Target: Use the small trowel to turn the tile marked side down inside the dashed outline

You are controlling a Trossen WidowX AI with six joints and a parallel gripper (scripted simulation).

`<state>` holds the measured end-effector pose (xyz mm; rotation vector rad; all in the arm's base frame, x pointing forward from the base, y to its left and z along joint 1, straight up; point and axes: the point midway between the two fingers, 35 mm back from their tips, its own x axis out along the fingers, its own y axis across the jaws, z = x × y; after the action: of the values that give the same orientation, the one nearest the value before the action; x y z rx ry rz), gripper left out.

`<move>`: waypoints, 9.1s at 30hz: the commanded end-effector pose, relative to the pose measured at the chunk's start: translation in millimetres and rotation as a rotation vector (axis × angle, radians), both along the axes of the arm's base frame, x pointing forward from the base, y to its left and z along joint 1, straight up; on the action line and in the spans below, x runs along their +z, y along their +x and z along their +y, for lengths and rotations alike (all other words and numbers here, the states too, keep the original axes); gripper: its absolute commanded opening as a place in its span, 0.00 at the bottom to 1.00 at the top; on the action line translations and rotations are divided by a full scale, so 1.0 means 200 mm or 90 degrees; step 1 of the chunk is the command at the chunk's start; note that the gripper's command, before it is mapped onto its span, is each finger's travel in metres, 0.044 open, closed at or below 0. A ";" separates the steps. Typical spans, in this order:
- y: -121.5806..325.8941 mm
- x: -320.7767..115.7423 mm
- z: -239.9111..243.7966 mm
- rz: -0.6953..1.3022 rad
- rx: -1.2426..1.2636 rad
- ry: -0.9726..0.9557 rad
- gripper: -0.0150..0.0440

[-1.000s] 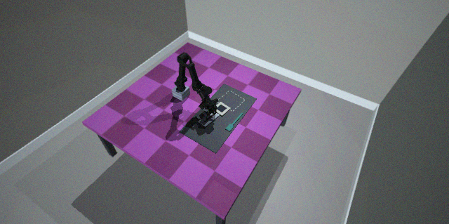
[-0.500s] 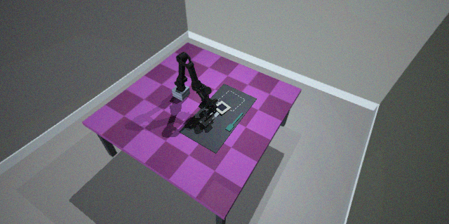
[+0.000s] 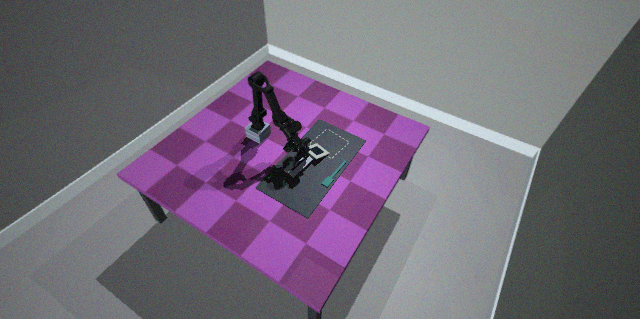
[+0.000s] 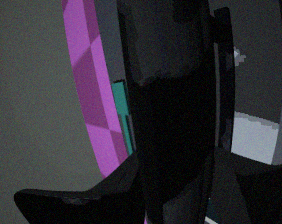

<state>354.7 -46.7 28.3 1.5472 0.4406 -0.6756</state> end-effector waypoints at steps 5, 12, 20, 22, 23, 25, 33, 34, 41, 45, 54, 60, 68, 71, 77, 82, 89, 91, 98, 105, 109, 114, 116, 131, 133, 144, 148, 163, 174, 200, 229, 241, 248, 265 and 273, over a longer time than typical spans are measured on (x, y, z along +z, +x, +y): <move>0.05 0.12 0.04 -0.025 0.000 0.000 0.25; 0.05 0.16 0.09 -0.025 0.000 0.000 0.25; 0.06 0.20 0.15 -0.025 0.000 0.001 0.25; 0.06 0.21 0.16 -0.025 0.000 0.001 0.25; 0.06 0.21 0.17 -0.025 0.000 0.001 0.25; 0.07 0.21 0.18 -0.025 0.000 0.002 0.25; 0.08 0.23 0.25 -0.025 0.000 0.003 0.25; 0.08 0.23 0.26 -0.025 0.000 0.003 0.25; 0.09 0.24 0.32 -0.025 0.000 0.004 0.25; 0.09 0.23 0.35 -0.025 0.000 0.004 0.25; 0.10 0.22 0.42 -0.025 0.000 0.005 0.25; 0.11 0.21 0.44 -0.025 0.000 0.005 0.25; 0.11 0.20 0.46 -0.025 0.000 0.006 0.25; 0.11 0.19 0.48 -0.025 0.000 0.006 0.25; 0.12 0.16 0.53 -0.025 0.000 0.006 0.25; 0.13 0.13 0.56 -0.025 0.000 0.007 0.25; 0.13 0.09 0.60 -0.025 0.000 0.007 0.25; 0.13 0.08 0.61 -0.025 0.000 0.007 0.25; 0.14 0.08 0.59 -0.024 0.000 0.007 0.25; 0.13 0.16 0.45 -0.021 -0.001 0.007 0.25; 0.13 0.21 0.38 -0.021 -0.001 0.006 0.25; 0.11 0.27 0.29 -0.021 -0.001 0.005 0.25; 0.10 0.29 0.25 -0.022 0.000 0.004 0.25; 0.06 0.36 0.14 -0.025 0.000 0.001 0.25; 0.06 0.36 0.14 -0.025 0.000 0.001 0.25; 0.06 0.36 0.14 -0.025 0.000 0.001 0.25; 0.06 0.36 0.14 -0.025 0.000 0.001 0.25; 0.06 0.36 0.14 -0.025 0.000 0.001 0.25; 0.08 0.34 0.08 -0.006 -0.056 0.014 0.25; 0.23 0.24 -0.34 0.044 -0.452 0.057 0.25; 0.27 0.13 -0.77 -0.018 -0.843 0.018 0.25; 0.27 0.12 -0.83 -0.040 -0.896 0.005 0.25; 0.27 0.11 -0.84 -0.039 -0.896 0.005 0.25; 0.29 -0.03 -0.84 -0.037 -0.902 0.008 0.25; 0.29 -0.07 -0.85 -0.036 -0.903 0.009 0.34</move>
<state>410.6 -214.7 13.4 1.7303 -0.8094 -1.6758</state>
